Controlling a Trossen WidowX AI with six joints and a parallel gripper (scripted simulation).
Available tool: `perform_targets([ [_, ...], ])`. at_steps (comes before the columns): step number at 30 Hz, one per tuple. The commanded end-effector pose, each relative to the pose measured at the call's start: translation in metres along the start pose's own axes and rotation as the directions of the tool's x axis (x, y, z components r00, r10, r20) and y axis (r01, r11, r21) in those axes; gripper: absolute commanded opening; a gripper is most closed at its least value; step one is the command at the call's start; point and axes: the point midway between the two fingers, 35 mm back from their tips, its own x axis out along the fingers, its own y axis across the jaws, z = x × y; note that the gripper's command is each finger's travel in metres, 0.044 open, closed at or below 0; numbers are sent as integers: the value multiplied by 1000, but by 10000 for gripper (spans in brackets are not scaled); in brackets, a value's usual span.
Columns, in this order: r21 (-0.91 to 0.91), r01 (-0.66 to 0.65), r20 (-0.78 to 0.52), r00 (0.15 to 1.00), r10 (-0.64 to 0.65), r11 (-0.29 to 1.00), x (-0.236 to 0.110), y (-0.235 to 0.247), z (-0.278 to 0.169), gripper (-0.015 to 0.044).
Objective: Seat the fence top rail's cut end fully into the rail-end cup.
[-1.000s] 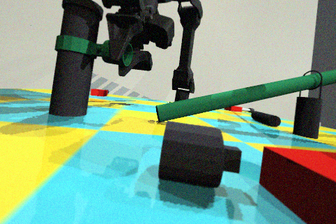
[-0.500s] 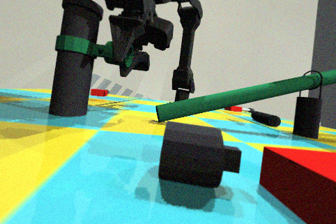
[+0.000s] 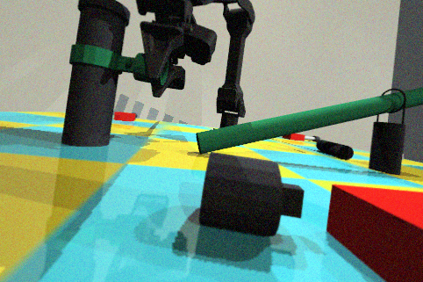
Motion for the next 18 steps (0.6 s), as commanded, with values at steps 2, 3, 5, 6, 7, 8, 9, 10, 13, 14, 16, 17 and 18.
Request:
perform_targets([
  [2,-18,-4,10,1000,4,1000,-2,4,-1,0],
  [3,-27,-4,15,1000,5,1000,-2,4,-1,0],
  [5,-47,-4,27,1000,5,999,-4,6,-1,0],
  [6,-50,-4,28,1000,5,999,-4,7,-1,0],
  [7,-50,-4,28,1000,5,999,-4,7,-1,0],
  [8,-50,-4,28,1000,5,999,-4,7,-1,0],
  [9,-53,-4,30,1000,5,999,-4,7,-1,0],
  [10,-59,-4,33,999,6,998,-4,7,-1,0],
  [13,-86,-3,49,999,7,996,-6,10,-1,0],
  [14,-95,-2,54,999,8,995,-6,11,-1,0],
  [16,-98,-2,55,998,8,995,-6,11,-1,0],
  [17,-98,-2,55,998,8,995,-6,11,-1,0],
  [18,-100,-2,56,998,8,995,-6,11,-1,0],
])
